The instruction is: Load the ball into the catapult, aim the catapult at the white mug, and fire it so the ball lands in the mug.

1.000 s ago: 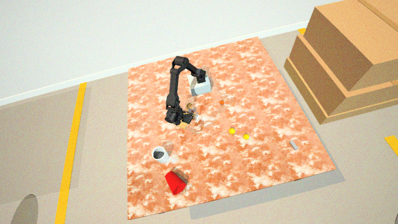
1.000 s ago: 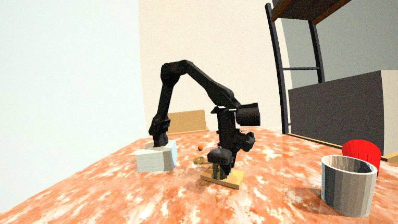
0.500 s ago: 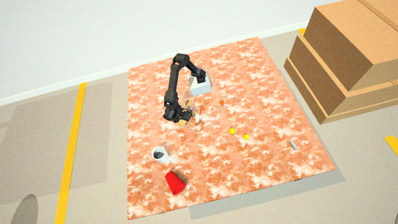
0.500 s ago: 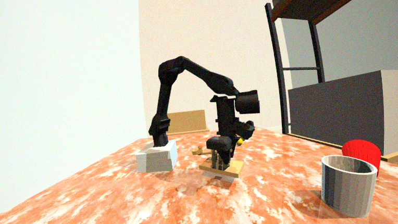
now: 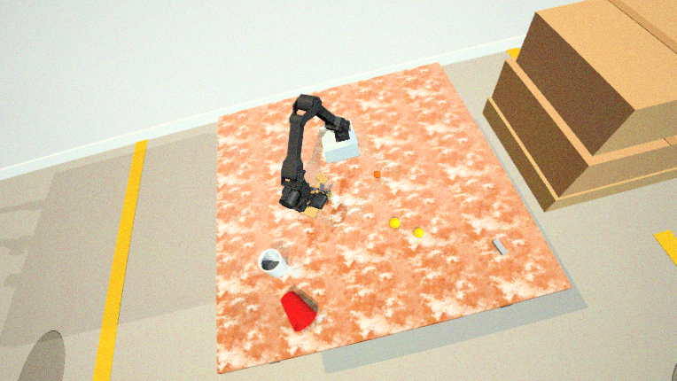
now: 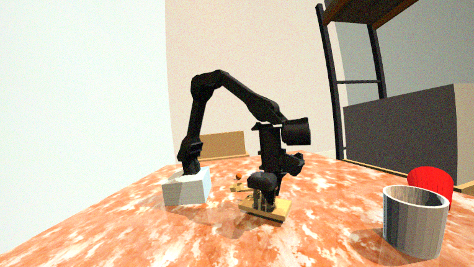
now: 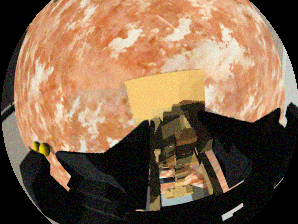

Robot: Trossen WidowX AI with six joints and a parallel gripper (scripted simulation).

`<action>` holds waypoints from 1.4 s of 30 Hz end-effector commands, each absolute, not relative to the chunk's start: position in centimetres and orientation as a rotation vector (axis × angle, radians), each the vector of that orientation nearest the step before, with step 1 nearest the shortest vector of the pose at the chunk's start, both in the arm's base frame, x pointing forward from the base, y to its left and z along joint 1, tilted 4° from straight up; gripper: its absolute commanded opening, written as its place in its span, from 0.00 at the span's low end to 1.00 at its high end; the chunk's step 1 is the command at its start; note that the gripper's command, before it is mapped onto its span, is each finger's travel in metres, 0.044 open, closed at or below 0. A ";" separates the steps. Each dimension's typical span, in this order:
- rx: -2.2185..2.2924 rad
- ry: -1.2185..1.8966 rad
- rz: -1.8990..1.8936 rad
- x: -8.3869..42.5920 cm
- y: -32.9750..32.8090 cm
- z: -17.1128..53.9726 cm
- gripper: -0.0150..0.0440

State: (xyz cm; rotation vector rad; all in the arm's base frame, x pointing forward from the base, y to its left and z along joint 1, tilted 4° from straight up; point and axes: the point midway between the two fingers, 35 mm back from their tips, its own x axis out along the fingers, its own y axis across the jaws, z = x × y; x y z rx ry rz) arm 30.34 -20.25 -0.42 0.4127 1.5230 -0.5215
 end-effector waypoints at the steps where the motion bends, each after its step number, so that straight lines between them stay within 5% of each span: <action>1: 0.409 1.512 -0.520 30.5 -20.3 -0.6 0.25; 13: 0.414 1.523 -0.523 30.3 -20.3 -1.6 0.25; 30: 0.415 1.523 -0.523 30.7 -20.2 2.4 1.00; 34: 0.415 1.523 -0.523 30.5 -19.7 8.1 1.00; 42: 0.407 1.512 -0.520 30.7 -19.9 8.1 1.00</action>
